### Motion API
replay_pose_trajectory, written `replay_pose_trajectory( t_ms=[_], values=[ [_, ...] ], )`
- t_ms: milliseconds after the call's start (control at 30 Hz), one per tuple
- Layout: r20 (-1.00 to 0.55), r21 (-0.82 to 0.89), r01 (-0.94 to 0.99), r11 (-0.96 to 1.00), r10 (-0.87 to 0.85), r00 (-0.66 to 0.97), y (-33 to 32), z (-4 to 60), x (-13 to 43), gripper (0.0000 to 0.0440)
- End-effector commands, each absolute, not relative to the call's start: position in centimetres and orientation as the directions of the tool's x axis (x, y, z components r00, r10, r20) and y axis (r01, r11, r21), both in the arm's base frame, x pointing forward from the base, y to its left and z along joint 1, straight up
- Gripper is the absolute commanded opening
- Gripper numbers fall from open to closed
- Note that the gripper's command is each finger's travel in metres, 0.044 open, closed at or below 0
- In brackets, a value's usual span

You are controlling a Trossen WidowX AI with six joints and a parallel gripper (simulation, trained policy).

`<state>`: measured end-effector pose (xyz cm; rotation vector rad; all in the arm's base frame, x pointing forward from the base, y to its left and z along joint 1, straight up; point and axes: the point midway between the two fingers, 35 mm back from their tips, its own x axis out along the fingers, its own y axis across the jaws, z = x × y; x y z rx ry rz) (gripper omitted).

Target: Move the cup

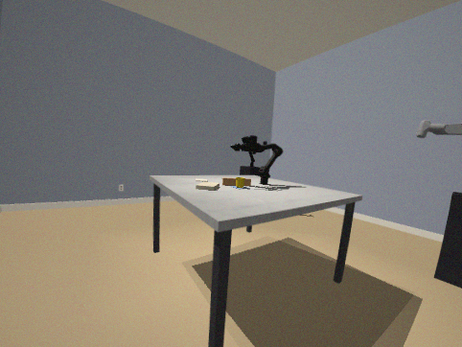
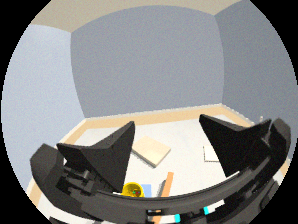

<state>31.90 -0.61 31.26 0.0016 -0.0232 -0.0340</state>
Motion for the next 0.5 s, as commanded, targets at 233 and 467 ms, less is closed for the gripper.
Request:
replay_pose_trajectory(
  t_ms=[233, 467],
  values=[
    [-0.001, 0.013, 0.009, 1.000, -0.009, 1.000, 0.1, 31.9, 32.3, 0.0190],
    [-0.061, 0.049, -0.007, 0.999, 0.010, 0.998, 0.8, 31.9, 32.9, 0.0056]
  ],
)
